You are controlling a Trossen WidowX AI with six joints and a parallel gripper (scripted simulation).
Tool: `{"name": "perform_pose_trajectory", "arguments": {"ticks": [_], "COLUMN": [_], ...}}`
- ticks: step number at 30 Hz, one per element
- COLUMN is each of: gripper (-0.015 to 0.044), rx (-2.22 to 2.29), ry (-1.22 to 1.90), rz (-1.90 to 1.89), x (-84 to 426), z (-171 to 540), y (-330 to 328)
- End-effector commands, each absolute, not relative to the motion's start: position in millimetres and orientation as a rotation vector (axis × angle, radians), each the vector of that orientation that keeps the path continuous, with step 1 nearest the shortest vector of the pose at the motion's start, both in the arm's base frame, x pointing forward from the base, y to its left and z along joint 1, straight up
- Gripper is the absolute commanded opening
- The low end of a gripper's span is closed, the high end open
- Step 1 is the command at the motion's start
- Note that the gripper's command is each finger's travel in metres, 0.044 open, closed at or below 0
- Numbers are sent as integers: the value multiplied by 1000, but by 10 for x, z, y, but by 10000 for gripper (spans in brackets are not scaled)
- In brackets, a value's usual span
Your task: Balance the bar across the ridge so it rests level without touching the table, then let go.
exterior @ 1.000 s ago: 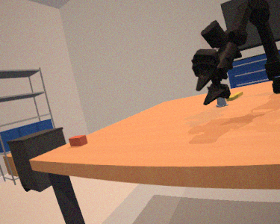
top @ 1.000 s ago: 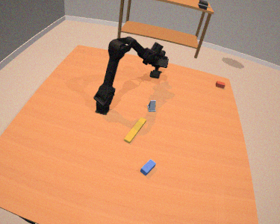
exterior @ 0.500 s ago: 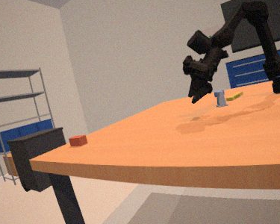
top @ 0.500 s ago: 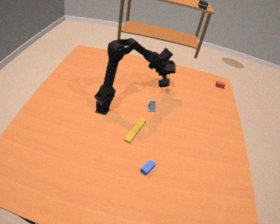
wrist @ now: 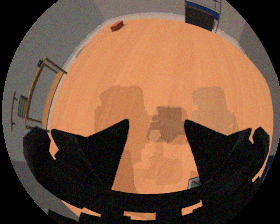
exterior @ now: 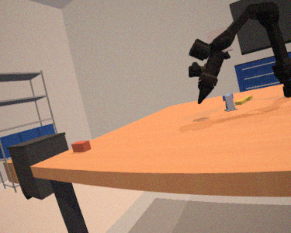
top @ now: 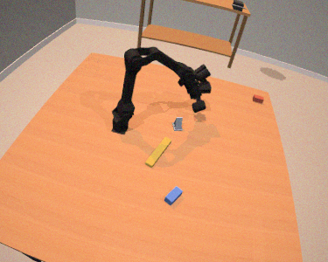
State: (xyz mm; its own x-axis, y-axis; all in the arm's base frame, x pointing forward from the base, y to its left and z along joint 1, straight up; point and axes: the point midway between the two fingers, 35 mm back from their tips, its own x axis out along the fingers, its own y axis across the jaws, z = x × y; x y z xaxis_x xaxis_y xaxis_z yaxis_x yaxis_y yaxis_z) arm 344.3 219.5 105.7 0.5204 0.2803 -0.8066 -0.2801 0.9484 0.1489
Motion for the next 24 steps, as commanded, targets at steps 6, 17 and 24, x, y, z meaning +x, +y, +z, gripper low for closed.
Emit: {"name": "perform_pose_trajectory", "arguments": {"ticks": [6,17,24], "gripper": [315,315,315], "rx": [-201,-430,-560], "ry": [1002,1077,1132], "rz": [353,397,446], "x": [3461,3379,3264], "z": [1078,1059,1056], "y": [1662,1039,674]}}
